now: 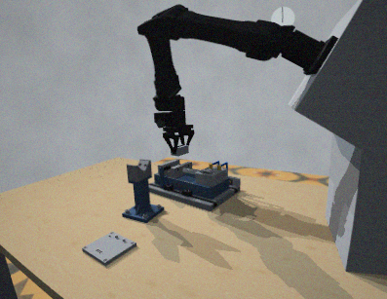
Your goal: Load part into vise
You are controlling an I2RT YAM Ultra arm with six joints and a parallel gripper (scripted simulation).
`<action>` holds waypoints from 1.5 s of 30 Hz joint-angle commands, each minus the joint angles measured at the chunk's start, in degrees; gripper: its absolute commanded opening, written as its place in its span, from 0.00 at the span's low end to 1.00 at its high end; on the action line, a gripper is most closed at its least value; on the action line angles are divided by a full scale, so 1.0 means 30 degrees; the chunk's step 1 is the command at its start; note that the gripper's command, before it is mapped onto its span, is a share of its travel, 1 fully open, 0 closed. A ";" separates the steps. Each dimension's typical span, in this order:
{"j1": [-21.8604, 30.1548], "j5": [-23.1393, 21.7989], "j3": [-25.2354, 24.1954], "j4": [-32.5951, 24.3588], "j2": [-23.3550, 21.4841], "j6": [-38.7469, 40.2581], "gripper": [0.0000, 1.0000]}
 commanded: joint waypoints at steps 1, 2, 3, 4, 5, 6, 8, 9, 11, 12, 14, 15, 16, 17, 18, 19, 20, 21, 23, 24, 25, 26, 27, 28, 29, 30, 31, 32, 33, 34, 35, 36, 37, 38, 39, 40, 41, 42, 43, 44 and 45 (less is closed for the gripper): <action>-0.0066 0.0135 0.0889 -0.0107 -0.0206 0.0100 0.00; -0.0054 0.0141 0.0894 -0.0118 -0.0199 0.0093 0.00; -0.0040 0.0145 0.0899 -0.0130 -0.0190 0.0085 0.00; -0.0025 0.0149 0.0904 -0.0143 -0.0181 0.0076 0.00; -0.0010 0.0151 0.0909 -0.0156 -0.0172 0.0067 0.00; -0.0026 0.0141 0.0915 -0.0172 -0.0162 0.0057 0.00; -0.0093 0.0146 0.0928 -0.0194 -0.0142 0.0036 0.00; -0.0116 0.0156 0.0933 -0.0192 -0.0133 0.0025 0.00; -0.0091 0.0174 0.0946 -0.0195 -0.0112 0.0002 0.00; -0.0071 0.0166 0.0953 -0.0204 -0.0100 -0.0010 0.00; -0.0031 0.0181 0.0967 -0.0213 -0.0077 -0.0034 0.00; -0.0031 0.0181 0.0967 -0.0213 -0.0077 -0.0034 0.00; -0.0031 0.0181 0.0967 -0.0213 -0.0077 -0.0034 0.00; -0.0010 0.0176 0.0973 -0.0192 -0.0066 -0.0048 0.00; 0.0012 0.0188 0.0980 -0.0205 -0.0054 -0.0060 0.00; 0.0033 0.0191 0.0989 -0.0125 -0.0043 -0.0076 0.00; 0.0028 0.0178 0.0994 -0.0013 -0.0132 -0.0093 0.00; 0.0009 0.0168 0.1014 -0.0035 -0.0122 -0.0108 0.00; -0.0043 0.0191 0.1053 -0.0083 -0.0081 -0.0137 0.00; -0.0042 0.0203 0.1069 -0.0106 -0.0063 -0.0151 0.00; -0.0021 0.0216 0.1083 -0.0127 -0.0045 -0.0164 0.00; 0.0002 0.0223 0.1095 -0.0149 -0.0029 -0.0167 0.00; 0.0024 0.0226 0.1105 -0.0170 -0.0013 -0.0160 0.00; 0.0047 0.0237 0.1114 -0.0190 0.0002 -0.0148 0.00; 0.0069 0.0245 0.1122 -0.0210 0.0017 -0.0136 0.00; 0.0091 0.0243 0.1130 -0.0231 0.0031 -0.0124 0.00; 0.0092 0.0239 0.1137 -0.0251 0.0045 -0.0112 0.00; 0.0092 0.0239 0.1137 -0.0251 0.0045 -0.0112 0.00; 0.0092 0.0239 0.1137 -0.0251 0.0045 -0.0112 0.00; -0.0050 0.0222 0.1144 -0.0274 0.0057 -0.0103 0.00; -0.0042 0.0233 0.1151 -0.0284 0.0070 -0.0092 0.00; -0.0021 0.0244 0.1158 -0.0278 0.0083 -0.0081 0.00; 0.0000 0.0231 0.1165 -0.0290 0.0097 -0.0069 0.00; 0.0021 0.0225 0.1173 -0.0303 0.0110 -0.0058 0.00; 0.0040 0.0235 0.1179 -0.0290 0.0122 -0.0048 0.00; 0.0060 0.0246 0.1185 -0.0286 0.0134 -0.0038 0.00; 0.0079 0.0246 0.1192 -0.0301 0.0146 -0.0027 0.00; 0.0098 0.0254 0.1197 -0.0307 0.0157 -0.0017 0.00; 0.0096 0.0262 0.1203 -0.0302 0.0168 -0.0008 0.00; 0.0114 0.0271 0.1208 -0.0310 0.0178 0.0002 0.00; 0.0131 0.0279 0.1212 -0.0316 0.0101 0.0010 0.00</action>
